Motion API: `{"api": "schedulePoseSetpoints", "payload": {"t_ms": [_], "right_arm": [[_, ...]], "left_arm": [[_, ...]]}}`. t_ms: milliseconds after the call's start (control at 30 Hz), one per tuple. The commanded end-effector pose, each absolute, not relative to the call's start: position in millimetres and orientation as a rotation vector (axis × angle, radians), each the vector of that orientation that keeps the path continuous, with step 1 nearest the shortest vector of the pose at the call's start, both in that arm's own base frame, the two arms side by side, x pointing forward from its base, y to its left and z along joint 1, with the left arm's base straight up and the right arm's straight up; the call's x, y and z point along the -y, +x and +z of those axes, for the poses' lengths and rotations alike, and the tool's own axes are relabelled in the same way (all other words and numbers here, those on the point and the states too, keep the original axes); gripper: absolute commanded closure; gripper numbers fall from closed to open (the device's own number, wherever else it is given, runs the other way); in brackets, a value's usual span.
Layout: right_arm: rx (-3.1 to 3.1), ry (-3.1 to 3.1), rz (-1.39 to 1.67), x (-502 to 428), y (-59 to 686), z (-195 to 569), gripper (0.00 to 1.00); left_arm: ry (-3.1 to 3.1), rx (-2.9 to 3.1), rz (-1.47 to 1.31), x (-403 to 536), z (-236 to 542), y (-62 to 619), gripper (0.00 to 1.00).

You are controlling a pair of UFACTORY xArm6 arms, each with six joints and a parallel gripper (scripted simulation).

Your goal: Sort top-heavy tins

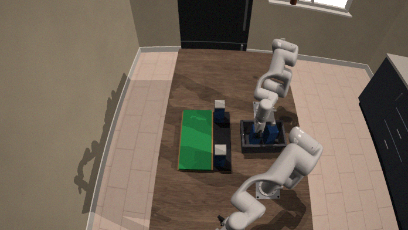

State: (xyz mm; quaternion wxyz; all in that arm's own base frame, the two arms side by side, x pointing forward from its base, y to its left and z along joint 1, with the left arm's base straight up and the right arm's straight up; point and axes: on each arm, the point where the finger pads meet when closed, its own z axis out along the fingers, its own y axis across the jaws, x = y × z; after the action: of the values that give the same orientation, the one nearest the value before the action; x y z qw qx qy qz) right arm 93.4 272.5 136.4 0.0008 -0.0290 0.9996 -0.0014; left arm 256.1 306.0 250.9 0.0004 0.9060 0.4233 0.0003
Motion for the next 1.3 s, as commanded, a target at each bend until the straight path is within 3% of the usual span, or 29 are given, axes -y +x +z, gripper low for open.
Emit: {"api": "schedulePoseSetpoints", "payload": {"t_ms": [0, 1267], "right_arm": [[-3.137, -0.091, 0.002, -274, 94, 138, 0.0], [-3.137, -0.091, 0.002, -274, 94, 158, 0.0]], "left_arm": [[2.847, -1.33, 0.007, -307, 252, 257, 0.0], [2.847, -1.33, 0.007, -307, 252, 257, 0.0]]}}
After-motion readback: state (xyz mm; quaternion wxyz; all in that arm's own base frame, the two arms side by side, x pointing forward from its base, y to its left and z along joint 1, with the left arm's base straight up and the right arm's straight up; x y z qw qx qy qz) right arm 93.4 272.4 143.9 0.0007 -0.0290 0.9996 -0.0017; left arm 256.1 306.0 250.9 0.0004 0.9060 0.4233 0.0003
